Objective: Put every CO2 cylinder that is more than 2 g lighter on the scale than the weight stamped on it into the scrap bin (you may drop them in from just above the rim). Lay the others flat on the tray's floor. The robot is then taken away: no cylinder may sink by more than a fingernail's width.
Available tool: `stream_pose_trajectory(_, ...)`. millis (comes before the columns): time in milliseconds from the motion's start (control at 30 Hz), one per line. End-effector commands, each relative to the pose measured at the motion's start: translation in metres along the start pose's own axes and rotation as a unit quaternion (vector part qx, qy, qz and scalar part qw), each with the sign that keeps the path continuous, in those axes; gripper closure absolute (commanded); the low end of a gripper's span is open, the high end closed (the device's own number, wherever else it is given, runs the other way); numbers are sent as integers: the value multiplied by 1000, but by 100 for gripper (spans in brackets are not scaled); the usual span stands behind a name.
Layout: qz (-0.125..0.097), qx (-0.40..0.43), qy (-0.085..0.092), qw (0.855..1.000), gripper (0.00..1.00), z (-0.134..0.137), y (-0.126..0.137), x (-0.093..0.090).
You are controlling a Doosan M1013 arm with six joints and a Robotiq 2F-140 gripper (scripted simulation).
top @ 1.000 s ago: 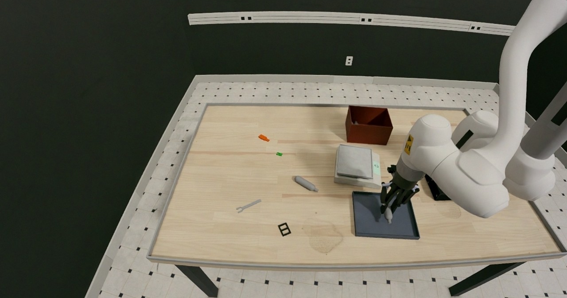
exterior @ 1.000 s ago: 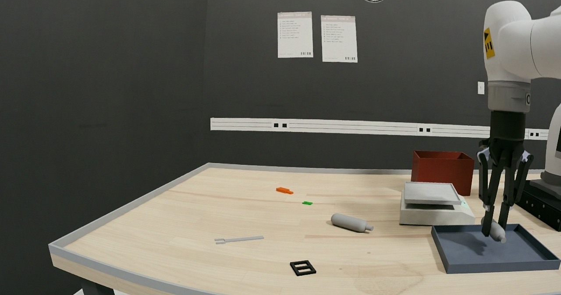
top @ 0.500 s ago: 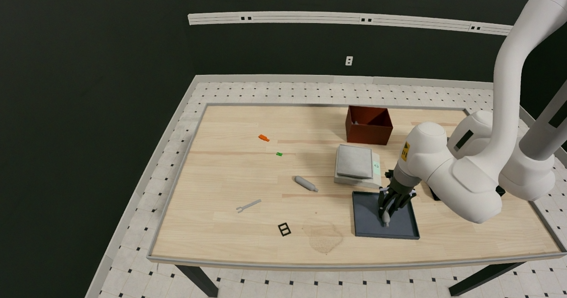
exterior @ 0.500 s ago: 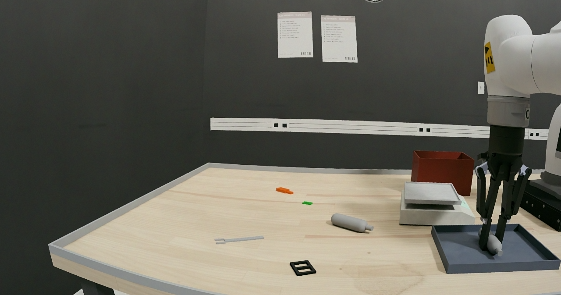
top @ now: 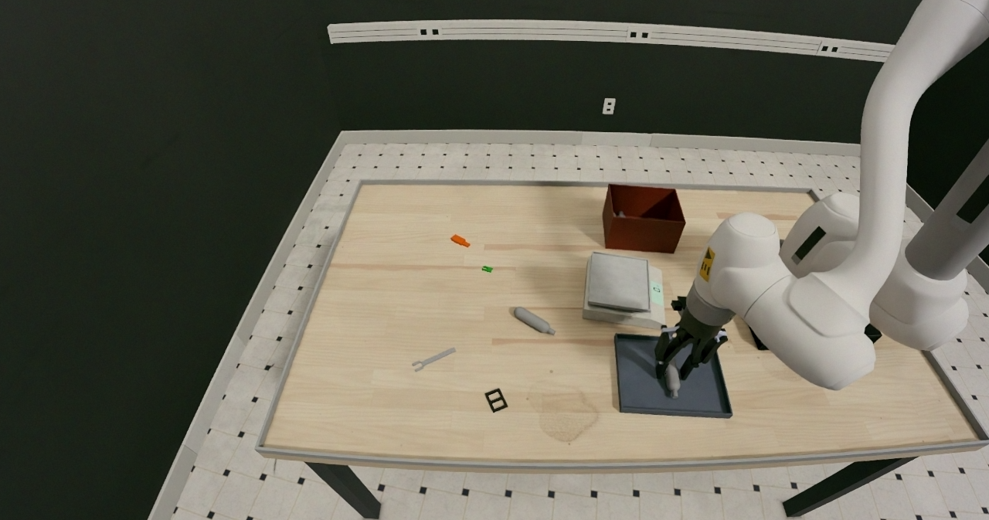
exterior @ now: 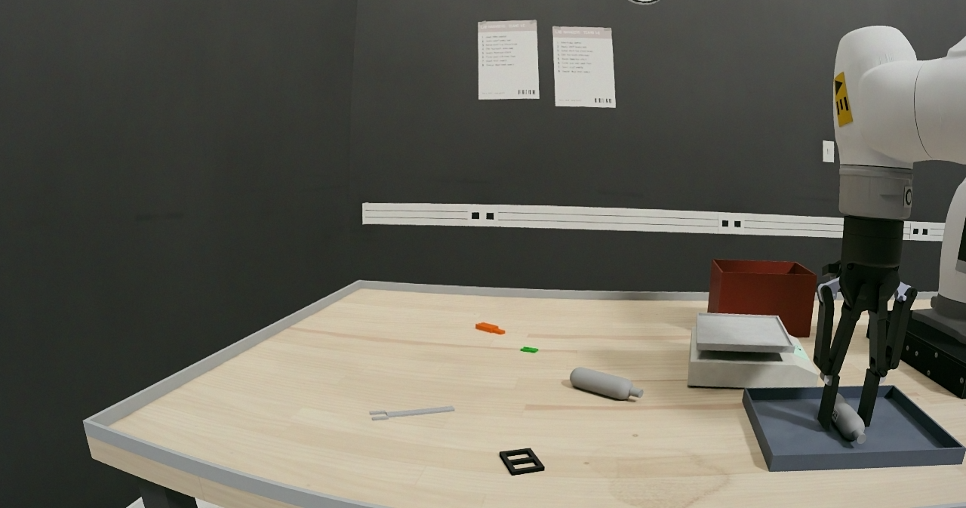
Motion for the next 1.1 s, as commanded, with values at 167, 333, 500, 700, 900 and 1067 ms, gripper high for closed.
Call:
stream_pose_trajectory(167, 0, 0, 0, 1000, 61, 0, 0, 0)
stream_pose_trajectory(333, 0, 0, 0, 1000, 61, 0, 0, 0)
stream_pose_trajectory(500, 0, 0, 0, 1000, 61, 0, 0, 0)
stream_pose_trajectory(700, 0, 0, 0, 1000, 61, 0, 0, 0)
stream_pose_trajectory(900, 0, 0, 0, 1000, 61, 0, 0, 0)
stream_pose_trajectory(1067, 0, 0, 0, 1000, 61, 0, 0, 5)
Point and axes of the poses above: the point where the finger pads meet when closed, its own x axis back along the fingers, its own z axis across the jaws, y = z × x, the point moved 8 cm from there along x, back along the fingers, and after that the axes turned 9 degrees about -x, right-handed, at the moved point
